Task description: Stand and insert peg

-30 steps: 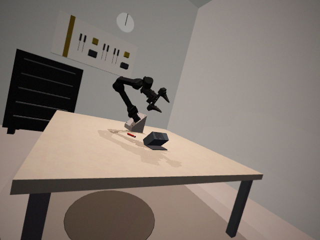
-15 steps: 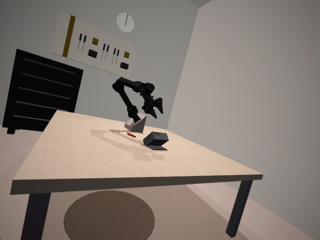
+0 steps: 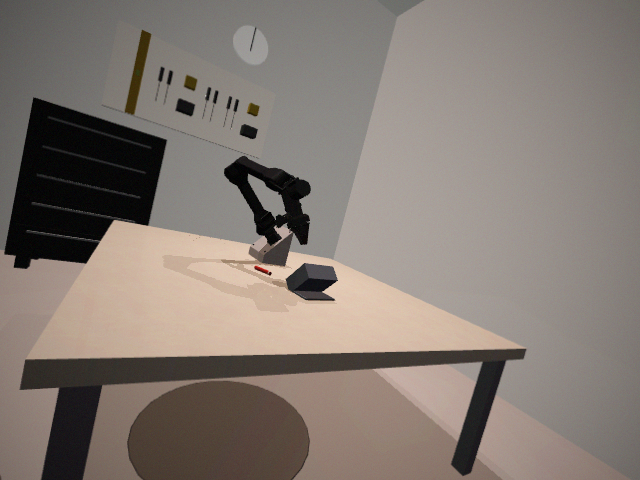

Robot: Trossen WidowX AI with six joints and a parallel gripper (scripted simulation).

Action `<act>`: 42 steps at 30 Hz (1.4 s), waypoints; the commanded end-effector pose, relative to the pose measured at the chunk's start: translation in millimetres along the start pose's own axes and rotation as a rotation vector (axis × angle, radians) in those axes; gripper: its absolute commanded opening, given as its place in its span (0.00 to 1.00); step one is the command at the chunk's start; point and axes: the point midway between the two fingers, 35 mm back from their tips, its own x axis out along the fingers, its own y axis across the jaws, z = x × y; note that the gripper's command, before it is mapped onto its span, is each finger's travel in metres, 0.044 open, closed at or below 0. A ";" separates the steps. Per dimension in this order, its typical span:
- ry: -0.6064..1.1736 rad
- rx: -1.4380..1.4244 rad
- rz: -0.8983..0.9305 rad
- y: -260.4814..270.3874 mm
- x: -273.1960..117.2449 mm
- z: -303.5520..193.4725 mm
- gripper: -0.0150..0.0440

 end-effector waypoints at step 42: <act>-0.549 0.724 0.047 -77.1 22.2 104.3 1.00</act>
